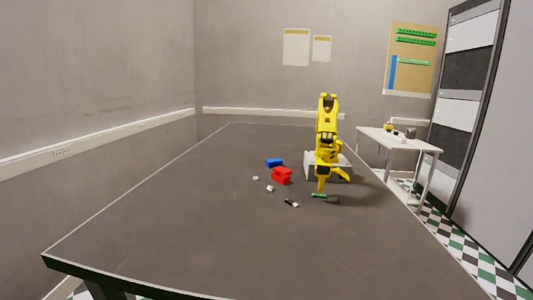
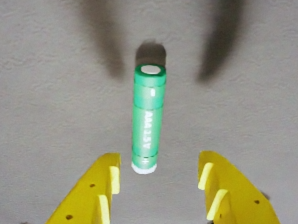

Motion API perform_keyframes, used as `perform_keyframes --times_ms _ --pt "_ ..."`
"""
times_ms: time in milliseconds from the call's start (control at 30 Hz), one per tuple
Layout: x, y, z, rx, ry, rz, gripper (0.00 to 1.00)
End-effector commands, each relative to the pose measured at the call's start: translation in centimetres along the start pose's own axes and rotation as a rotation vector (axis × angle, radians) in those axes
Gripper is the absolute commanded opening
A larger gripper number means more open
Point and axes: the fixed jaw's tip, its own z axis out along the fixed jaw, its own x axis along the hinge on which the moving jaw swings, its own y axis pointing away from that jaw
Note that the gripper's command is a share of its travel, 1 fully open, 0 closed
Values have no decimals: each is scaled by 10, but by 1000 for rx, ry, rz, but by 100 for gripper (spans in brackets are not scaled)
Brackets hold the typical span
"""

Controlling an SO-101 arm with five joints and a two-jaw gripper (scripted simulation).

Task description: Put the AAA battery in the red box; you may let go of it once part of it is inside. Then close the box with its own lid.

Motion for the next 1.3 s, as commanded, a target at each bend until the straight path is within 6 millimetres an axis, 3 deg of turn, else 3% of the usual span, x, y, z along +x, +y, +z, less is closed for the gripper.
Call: perform_keyframes --times_ms 0,1267 --pt "-2 4 4 -17 -1 -1 15" --pt "-2 4 20 -17 -1 -1 15"
